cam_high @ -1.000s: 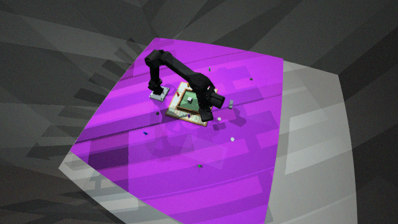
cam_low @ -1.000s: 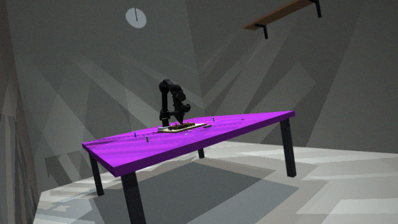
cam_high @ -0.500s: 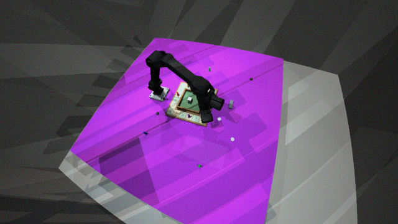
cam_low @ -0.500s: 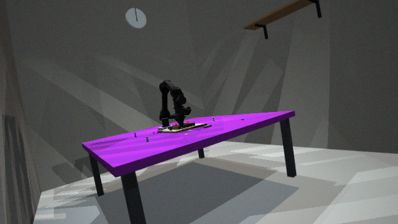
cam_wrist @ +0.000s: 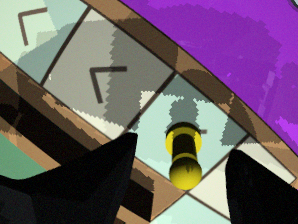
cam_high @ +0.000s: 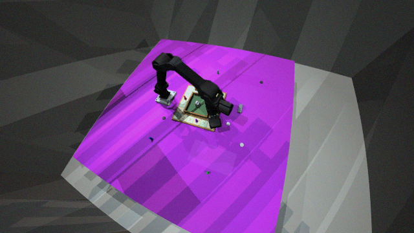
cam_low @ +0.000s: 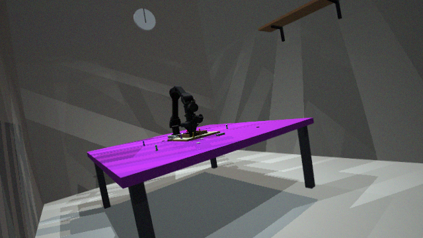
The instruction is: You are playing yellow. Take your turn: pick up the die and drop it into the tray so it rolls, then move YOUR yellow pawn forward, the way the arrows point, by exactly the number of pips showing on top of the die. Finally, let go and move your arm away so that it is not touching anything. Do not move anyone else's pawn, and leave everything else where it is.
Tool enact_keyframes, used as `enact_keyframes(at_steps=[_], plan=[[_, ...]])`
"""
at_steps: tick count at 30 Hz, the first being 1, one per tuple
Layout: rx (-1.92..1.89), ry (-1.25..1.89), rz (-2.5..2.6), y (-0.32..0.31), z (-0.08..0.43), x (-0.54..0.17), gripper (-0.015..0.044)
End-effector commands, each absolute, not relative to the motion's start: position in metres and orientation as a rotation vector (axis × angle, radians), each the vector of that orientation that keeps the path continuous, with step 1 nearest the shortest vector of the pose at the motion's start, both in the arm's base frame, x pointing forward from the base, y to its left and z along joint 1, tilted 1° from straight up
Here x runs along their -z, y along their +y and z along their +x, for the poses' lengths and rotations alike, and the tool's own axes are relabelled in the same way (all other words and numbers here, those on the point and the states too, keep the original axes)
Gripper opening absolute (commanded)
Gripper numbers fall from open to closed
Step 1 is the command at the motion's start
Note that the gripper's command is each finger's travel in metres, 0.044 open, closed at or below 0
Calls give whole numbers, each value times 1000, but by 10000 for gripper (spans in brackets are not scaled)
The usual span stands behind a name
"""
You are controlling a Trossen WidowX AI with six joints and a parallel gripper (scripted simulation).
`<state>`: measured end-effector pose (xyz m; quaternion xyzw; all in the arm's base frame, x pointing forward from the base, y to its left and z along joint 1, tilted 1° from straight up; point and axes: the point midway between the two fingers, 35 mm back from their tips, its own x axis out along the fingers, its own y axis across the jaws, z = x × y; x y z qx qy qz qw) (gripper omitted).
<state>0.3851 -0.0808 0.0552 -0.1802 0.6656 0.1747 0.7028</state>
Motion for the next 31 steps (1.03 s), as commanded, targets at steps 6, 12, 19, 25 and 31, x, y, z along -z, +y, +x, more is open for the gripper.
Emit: enact_keyframes(at_steps=[6, 12, 19, 25, 31], plan=[[-383, 1483, -398, -81, 383, -104, 440], [-350, 1490, -362, -74, 367, -121, 440], [-192, 1517, -190, -44, 283, -163, 440], [-164, 1506, -161, -38, 268, -170, 440], [-164, 1506, -161, -38, 268, -170, 440]])
